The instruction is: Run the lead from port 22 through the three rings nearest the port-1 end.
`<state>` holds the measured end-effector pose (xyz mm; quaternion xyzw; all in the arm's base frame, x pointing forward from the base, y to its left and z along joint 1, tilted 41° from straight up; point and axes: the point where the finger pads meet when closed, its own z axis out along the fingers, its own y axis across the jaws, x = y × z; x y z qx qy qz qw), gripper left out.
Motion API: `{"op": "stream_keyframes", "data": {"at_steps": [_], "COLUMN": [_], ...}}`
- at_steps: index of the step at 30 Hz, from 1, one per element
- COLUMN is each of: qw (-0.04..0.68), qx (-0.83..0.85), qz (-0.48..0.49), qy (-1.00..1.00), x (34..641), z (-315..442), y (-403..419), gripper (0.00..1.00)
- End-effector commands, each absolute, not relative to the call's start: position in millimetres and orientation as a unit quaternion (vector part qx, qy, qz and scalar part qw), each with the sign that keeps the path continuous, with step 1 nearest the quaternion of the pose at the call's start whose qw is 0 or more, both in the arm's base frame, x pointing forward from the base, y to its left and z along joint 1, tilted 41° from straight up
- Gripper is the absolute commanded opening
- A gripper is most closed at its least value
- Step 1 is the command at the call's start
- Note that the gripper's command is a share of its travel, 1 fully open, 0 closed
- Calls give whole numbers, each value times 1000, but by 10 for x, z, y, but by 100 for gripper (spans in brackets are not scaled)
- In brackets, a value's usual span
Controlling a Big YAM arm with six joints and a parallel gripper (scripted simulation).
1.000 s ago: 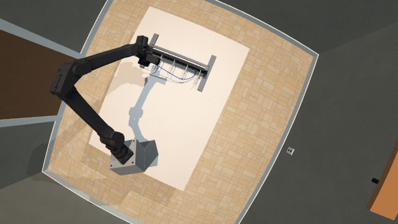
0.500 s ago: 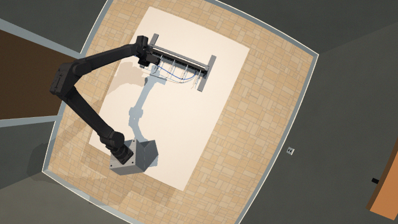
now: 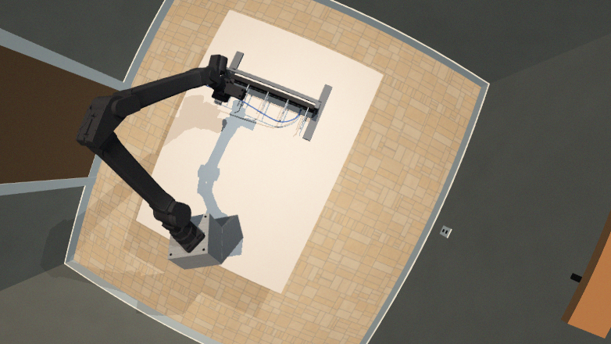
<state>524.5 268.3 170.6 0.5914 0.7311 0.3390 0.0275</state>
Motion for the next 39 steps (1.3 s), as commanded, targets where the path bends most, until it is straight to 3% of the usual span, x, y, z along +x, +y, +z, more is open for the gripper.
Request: {"op": "stream_keyframes", "data": {"at_steps": [1,39], "qw": [37,30], "qx": [570,578], "qz": [377,362], "qy": [729,731], "x": [5311,5466], "z": [2123,1680], "y": [2873,3024], "gripper": [0,0]}}
